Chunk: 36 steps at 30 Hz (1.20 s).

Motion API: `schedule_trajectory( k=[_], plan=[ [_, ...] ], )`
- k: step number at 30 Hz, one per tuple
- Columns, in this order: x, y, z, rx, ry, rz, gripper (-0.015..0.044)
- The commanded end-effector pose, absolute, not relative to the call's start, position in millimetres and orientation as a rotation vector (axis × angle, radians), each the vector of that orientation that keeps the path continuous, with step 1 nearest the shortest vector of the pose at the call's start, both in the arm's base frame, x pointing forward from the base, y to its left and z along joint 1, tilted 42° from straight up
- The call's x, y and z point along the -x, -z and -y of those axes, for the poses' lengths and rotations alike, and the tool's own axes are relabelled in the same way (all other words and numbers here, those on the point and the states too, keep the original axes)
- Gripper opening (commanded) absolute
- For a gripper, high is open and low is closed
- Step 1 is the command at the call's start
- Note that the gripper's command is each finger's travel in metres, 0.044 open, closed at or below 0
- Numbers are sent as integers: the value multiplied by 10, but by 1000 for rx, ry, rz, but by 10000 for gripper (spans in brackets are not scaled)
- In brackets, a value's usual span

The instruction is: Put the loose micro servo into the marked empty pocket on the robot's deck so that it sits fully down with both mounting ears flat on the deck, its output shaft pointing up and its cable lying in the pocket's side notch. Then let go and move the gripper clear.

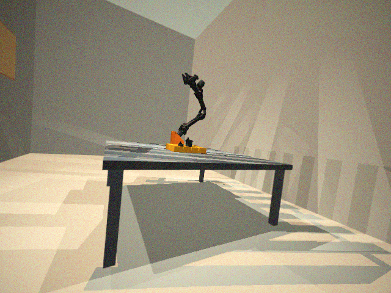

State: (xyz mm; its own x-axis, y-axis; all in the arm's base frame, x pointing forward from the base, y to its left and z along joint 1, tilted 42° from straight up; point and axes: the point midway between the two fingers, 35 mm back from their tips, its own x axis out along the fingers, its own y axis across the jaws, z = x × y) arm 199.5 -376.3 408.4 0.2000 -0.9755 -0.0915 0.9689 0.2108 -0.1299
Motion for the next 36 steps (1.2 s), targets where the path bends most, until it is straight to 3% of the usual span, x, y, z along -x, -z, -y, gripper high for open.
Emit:
schedule_trajectory(
  k=[1,17,36],
  plan=[
    [-2167,-3864,3697,94,1273,-286,440],
    [-2710,-3066,3246,285,873,-657,440],
    [-3017,-2146,2452,514,300,-954,440]
  ],
)
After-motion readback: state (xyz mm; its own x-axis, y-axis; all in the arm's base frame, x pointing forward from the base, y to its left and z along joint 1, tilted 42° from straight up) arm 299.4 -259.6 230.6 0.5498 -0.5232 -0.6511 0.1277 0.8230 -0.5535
